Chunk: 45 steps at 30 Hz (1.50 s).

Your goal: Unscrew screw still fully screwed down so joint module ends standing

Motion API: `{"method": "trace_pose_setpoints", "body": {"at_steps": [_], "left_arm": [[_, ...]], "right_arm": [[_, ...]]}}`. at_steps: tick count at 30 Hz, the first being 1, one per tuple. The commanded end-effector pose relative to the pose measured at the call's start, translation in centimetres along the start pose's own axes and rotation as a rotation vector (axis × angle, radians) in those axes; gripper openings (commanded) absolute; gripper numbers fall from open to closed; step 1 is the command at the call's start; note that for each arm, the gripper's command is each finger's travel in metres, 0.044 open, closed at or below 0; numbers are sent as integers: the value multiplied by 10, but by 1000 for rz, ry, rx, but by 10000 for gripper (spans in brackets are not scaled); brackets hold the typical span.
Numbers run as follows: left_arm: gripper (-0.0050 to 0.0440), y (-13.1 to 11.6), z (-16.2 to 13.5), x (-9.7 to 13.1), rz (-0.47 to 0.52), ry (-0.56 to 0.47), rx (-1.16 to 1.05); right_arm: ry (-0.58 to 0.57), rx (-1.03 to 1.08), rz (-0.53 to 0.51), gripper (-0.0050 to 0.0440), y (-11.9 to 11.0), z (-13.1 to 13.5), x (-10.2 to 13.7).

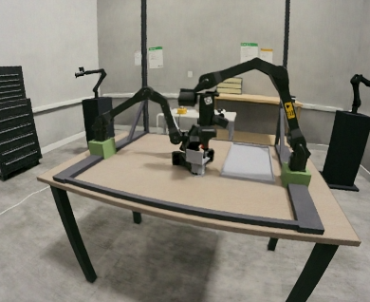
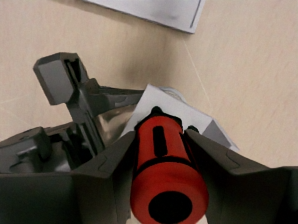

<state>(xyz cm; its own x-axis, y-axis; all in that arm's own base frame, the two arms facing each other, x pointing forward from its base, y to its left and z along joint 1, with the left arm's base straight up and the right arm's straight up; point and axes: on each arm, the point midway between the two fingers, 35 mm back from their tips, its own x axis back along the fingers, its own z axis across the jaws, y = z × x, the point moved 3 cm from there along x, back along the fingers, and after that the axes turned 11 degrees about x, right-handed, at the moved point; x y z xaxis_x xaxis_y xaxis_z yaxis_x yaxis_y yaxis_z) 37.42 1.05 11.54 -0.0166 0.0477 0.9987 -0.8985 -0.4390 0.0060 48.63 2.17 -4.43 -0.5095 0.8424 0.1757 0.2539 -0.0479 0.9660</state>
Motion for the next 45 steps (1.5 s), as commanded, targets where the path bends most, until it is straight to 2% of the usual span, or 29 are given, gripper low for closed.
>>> {"method": "trace_pose_setpoints", "body": {"at_steps": [1,22,45], "left_arm": [[130,-1,1,10,28,17,-3],[130,-1,1,10,28,17,-3],[130,-3,8,7,25,-37,-1]], "right_arm": [[1,-36,-11,245,16,3,-1],[1,-36,-11,245,16,3,-1],[1,-36,-11,245,16,3,-1]]}}
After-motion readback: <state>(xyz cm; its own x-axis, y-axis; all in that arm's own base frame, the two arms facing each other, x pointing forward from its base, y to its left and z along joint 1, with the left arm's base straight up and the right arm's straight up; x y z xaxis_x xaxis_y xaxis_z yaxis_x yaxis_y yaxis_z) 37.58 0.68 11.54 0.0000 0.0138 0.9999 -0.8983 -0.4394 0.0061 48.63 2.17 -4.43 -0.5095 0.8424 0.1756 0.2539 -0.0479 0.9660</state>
